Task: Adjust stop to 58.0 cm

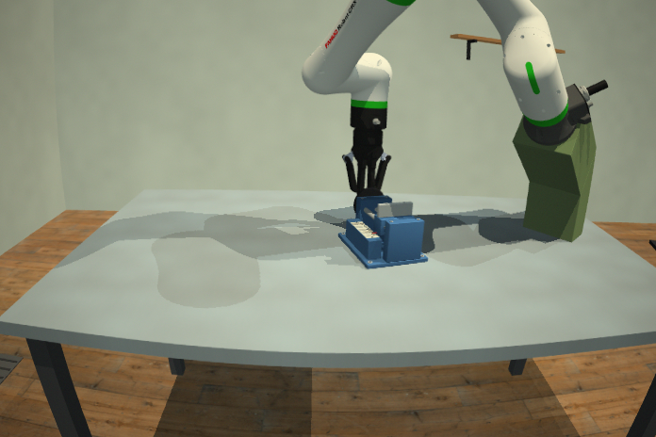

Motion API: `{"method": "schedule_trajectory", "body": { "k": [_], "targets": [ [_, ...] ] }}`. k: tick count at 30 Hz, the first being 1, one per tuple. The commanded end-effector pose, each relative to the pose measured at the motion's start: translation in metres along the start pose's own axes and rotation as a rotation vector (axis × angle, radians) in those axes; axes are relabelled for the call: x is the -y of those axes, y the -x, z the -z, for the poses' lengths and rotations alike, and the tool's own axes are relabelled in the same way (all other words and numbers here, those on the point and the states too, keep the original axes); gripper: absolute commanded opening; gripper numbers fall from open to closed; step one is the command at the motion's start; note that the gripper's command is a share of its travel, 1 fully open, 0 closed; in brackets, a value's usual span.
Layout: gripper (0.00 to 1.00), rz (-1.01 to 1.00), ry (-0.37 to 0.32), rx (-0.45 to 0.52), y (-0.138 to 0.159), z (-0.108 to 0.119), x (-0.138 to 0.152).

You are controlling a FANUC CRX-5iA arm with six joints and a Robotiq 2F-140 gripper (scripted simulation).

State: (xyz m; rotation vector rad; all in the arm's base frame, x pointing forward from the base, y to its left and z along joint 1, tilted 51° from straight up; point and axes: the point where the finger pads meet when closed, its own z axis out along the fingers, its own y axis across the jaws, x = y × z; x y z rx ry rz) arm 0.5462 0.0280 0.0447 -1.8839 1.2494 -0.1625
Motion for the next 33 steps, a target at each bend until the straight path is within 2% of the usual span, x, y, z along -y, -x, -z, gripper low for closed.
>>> {"method": "schedule_trajectory", "body": {
  "k": [1,9,18,33],
  "targets": [
    [0.04,0.0,0.0,0.0,0.0,0.001,0.008],
    [0.04,0.0,0.0,0.0,0.0,0.006,0.019],
    [0.04,0.0,0.0,0.0,0.0,0.025,0.03],
    [0.04,0.0,0.0,0.0,0.0,0.051,0.022]
  ]
}}
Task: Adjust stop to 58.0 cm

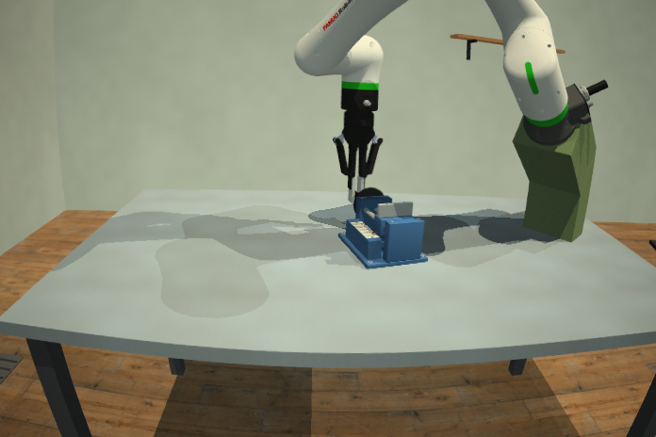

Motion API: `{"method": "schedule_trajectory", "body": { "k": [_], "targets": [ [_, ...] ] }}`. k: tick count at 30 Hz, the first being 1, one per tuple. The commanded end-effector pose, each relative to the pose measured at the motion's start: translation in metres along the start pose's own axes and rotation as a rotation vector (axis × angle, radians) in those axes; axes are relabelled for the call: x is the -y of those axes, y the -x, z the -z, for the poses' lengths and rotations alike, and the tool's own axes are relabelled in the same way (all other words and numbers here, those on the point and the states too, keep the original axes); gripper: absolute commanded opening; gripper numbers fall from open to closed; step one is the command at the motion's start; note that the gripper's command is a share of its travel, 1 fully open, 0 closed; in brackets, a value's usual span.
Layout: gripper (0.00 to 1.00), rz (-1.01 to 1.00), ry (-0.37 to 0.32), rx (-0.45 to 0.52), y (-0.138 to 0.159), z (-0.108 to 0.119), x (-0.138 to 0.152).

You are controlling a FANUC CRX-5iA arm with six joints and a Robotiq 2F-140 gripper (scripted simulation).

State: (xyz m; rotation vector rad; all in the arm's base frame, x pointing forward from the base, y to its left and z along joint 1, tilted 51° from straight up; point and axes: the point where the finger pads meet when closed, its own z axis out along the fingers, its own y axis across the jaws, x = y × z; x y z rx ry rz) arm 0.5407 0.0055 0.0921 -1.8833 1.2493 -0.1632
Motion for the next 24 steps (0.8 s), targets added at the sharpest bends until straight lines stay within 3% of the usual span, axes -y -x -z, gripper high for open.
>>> {"method": "schedule_trajectory", "body": {
  "k": [1,24],
  "targets": [
    [0.04,0.0,0.001,0.0,0.0,0.007,-0.005],
    [0.04,0.0,0.001,0.0,0.0,0.01,-0.042]
  ]
}}
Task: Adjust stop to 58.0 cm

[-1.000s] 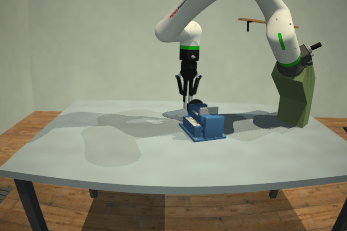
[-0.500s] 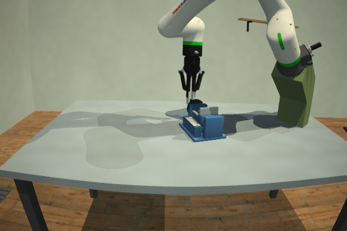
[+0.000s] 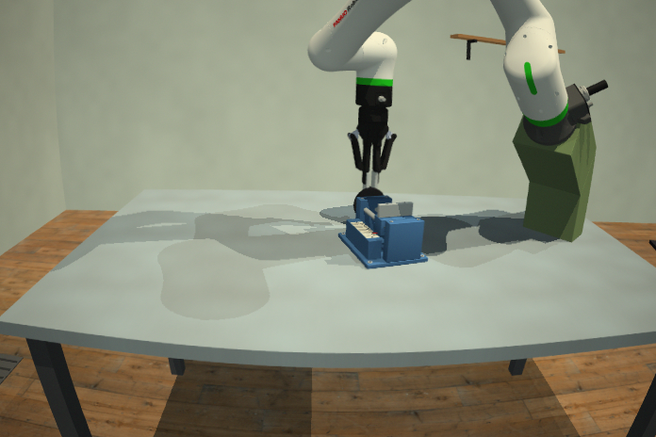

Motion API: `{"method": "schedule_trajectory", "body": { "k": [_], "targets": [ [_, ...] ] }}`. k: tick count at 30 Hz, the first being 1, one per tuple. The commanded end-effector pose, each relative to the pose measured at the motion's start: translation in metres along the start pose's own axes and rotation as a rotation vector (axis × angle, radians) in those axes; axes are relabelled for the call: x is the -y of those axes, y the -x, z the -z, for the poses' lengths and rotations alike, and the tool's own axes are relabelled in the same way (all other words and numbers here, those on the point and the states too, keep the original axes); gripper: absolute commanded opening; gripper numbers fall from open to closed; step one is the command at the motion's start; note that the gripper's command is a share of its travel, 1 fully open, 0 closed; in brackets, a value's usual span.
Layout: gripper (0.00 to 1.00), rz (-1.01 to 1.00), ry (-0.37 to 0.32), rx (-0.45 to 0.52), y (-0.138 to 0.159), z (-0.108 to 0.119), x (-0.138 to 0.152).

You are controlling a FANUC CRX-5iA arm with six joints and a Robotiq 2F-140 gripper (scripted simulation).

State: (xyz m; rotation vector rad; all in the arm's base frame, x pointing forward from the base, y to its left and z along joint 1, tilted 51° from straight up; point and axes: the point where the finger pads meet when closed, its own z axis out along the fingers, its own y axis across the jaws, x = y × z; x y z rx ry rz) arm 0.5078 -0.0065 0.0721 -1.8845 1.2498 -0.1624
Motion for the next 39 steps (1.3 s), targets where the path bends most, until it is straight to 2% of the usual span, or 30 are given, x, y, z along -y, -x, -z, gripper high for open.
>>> {"method": "schedule_trajectory", "body": {
  "k": [1,19,39],
  "targets": [
    [0.04,0.0,-0.001,0.0,0.0,-0.003,-0.005],
    [0.04,0.0,-0.001,0.0,0.0,-0.032,-0.017],
    [0.04,0.0,-0.001,0.0,0.0,-0.056,0.003]
  ]
}}
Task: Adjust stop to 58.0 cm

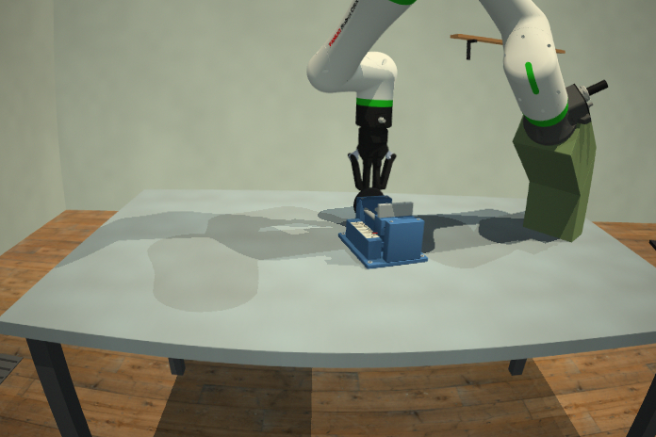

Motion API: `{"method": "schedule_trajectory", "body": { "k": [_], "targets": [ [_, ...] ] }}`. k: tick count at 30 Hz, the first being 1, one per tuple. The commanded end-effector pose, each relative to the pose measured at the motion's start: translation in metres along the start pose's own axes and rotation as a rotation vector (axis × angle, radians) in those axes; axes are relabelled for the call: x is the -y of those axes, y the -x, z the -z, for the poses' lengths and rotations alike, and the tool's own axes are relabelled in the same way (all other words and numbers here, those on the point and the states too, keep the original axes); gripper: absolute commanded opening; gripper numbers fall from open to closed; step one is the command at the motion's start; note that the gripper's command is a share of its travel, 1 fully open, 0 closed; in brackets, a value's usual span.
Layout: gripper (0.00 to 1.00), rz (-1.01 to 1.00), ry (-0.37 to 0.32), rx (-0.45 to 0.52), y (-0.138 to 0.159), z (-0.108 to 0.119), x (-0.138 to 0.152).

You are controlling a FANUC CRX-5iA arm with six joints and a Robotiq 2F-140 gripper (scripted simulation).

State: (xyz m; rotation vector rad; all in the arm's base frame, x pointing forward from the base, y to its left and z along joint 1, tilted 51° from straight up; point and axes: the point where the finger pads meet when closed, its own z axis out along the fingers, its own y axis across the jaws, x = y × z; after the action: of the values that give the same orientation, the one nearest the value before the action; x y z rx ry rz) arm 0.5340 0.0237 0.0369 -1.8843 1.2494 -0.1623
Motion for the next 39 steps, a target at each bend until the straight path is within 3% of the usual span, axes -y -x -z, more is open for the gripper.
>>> {"method": "schedule_trajectory", "body": {
  "k": [1,18,39],
  "targets": [
    [0.04,0.0,0.0,0.0,0.0,-0.003,0.007],
    [0.04,0.0,0.0,0.0,0.0,0.0,0.031],
    [0.04,0.0,0.0,0.0,0.0,0.03,0.045]
  ]
}}
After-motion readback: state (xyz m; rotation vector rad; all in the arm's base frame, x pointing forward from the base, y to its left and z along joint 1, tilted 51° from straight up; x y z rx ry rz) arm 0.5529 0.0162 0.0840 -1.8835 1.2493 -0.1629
